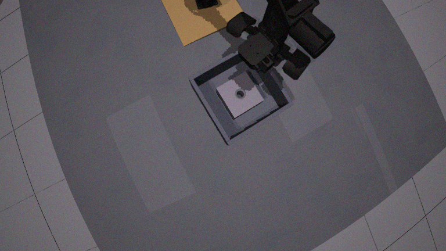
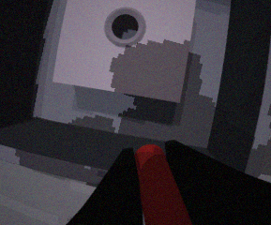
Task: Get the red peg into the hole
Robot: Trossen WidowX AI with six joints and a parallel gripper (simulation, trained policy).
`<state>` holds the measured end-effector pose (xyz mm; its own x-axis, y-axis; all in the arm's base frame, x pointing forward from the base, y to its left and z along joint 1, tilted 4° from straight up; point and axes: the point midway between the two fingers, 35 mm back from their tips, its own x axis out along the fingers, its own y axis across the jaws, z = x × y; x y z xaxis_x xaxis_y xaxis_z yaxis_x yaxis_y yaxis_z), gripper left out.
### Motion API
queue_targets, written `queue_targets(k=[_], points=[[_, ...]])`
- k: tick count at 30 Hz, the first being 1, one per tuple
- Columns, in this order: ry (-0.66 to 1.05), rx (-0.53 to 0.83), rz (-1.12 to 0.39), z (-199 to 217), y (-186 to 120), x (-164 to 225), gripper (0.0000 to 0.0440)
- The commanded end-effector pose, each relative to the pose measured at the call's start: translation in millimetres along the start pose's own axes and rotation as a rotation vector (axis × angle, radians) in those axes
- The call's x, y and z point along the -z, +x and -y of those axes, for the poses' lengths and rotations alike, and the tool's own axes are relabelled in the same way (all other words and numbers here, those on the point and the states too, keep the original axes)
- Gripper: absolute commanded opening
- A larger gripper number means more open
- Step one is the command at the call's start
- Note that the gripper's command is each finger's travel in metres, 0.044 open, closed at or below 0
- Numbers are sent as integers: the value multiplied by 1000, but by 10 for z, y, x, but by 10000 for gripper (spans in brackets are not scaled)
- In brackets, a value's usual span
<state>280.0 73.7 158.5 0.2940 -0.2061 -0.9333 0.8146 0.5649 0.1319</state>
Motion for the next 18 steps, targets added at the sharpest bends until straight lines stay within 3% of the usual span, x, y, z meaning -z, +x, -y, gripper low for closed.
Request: queue_targets(k=[1, 18], points=[[11, 2, 17, -32, 82, -164, 0], [-74, 23, -30, 4, 581, -598, 5]])
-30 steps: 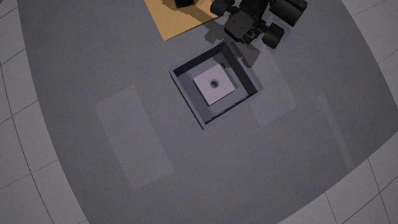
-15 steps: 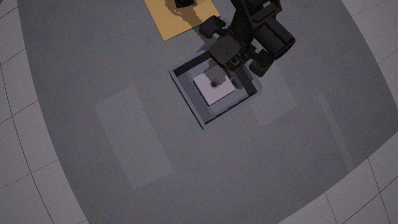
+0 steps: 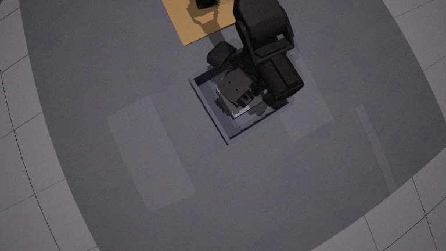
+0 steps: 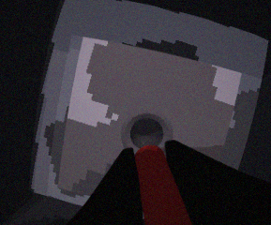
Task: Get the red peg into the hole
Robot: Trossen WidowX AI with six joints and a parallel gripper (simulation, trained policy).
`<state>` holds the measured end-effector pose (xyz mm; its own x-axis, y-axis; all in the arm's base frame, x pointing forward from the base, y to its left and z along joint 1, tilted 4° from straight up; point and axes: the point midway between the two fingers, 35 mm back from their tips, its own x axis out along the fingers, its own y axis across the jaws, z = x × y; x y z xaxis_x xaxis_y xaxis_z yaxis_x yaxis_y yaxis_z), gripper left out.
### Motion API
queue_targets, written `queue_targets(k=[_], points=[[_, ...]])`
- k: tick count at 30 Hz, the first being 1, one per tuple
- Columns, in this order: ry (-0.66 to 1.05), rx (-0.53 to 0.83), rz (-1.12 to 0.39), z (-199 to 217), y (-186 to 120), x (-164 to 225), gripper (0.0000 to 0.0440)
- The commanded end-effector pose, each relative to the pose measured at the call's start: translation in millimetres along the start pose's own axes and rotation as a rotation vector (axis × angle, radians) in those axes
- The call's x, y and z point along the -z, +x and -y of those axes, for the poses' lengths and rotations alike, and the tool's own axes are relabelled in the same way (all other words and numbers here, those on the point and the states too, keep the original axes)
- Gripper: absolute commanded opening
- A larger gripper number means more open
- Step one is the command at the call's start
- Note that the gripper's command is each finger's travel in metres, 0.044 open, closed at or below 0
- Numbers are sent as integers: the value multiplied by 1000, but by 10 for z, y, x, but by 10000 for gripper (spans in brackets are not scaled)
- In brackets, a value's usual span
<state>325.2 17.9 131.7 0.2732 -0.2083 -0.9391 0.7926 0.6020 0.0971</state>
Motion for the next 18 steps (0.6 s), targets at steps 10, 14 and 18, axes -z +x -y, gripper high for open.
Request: queue_targets(k=[10, 14, 18], points=[[-117, -3, -83, 40, 341, 4, 24], [-132, 1, -108, 51, 398, 4, 117], [-146, 21, -119, 95, 409, -57, 161]])
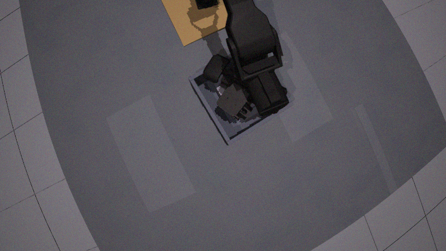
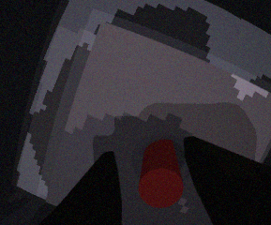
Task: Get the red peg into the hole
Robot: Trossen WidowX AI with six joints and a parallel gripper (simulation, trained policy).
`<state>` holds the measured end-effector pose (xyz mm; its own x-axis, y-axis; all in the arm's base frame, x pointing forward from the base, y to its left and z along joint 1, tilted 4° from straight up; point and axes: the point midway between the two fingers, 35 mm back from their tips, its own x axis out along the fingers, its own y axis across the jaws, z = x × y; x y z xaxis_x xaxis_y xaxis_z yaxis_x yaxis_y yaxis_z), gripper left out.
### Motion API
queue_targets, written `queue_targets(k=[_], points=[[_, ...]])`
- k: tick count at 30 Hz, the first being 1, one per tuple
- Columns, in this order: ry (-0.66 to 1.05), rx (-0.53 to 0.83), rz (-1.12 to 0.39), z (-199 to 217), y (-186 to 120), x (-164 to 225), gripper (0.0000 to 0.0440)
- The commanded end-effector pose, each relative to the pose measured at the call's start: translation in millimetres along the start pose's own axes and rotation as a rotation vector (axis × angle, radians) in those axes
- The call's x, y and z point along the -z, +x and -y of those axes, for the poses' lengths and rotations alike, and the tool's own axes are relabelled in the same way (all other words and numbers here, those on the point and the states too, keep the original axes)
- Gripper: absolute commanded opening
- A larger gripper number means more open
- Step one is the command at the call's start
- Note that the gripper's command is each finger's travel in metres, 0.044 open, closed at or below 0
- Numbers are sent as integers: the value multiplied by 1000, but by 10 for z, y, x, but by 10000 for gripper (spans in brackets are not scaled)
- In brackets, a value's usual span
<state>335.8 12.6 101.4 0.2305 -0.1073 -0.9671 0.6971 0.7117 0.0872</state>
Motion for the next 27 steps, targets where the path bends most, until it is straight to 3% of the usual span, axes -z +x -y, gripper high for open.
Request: queue_targets(k=[1, 27], points=[[-5, 51, -13, 119, 51, -80, 162], [1, 47, -163, -302, -497, -478, 195]])
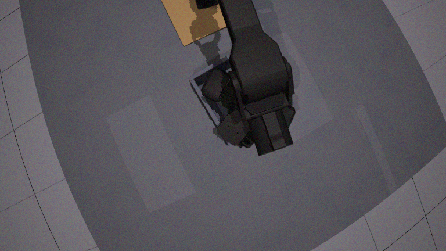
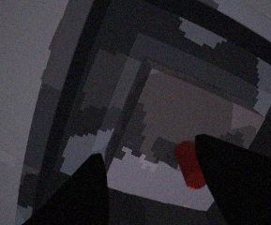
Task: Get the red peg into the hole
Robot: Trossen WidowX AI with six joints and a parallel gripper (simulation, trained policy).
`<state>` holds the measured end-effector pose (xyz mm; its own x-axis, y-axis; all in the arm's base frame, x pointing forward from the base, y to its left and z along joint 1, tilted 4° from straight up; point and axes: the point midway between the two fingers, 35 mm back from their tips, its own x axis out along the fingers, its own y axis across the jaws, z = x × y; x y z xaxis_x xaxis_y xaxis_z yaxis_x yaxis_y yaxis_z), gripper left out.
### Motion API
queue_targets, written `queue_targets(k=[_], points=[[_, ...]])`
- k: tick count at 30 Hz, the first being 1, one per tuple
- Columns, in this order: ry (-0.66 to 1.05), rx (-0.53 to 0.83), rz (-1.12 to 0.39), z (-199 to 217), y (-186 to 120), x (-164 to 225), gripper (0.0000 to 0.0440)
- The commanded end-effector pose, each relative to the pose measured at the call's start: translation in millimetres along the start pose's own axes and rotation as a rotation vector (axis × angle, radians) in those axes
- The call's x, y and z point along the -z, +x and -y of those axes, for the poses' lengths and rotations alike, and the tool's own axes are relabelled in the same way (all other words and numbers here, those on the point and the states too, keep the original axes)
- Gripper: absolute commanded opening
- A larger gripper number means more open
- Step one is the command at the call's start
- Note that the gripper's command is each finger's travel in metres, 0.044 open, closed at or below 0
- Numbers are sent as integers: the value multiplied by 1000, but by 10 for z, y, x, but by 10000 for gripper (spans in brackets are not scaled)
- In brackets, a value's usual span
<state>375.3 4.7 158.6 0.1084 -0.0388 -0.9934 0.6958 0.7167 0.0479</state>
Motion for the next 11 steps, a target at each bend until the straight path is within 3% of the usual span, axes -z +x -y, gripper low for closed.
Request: queue_targets(k=[1, 11], points=[[17, 12, -35, -43, -68, -15, 197], [57, 39, -96, -185, -231, -44, 210]])
